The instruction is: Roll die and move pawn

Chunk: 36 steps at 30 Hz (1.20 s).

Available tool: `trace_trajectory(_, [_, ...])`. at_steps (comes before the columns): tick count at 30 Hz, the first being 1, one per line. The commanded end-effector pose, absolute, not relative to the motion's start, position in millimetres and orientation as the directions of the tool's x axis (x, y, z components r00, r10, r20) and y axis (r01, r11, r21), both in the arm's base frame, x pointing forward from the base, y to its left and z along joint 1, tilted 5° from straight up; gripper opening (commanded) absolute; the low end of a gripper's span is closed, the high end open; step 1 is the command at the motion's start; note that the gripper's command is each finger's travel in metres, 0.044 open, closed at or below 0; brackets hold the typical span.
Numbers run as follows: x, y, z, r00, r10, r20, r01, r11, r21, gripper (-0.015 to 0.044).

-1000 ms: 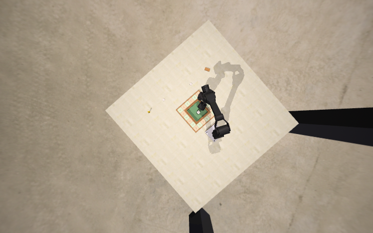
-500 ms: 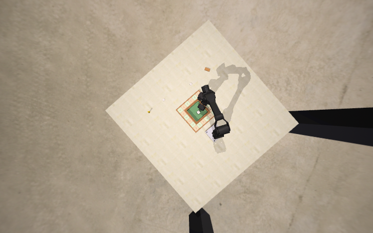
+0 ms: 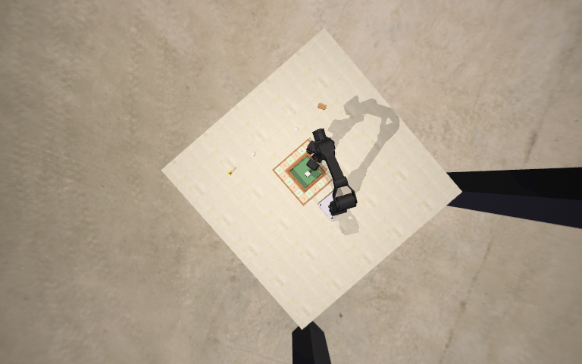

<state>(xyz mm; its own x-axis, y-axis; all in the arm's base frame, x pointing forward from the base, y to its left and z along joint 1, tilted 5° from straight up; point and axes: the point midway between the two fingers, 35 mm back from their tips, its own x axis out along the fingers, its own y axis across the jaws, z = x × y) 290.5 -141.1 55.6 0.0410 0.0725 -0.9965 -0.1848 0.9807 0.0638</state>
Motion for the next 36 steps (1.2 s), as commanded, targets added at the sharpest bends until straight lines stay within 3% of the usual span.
trace_trajectory(1, [293.1,-144.7,78.8,0.051,0.063,-0.997,-0.188,0.981,0.052,0.0])
trace_trajectory(17, [285.1,-146.5,156.8,0.051,0.063,-0.997,-0.188,0.981,0.052,0.0])
trace_trajectory(36, [356.0,-149.3,104.3,0.058,0.063,-0.996,-0.189,0.981,0.051,0.0])
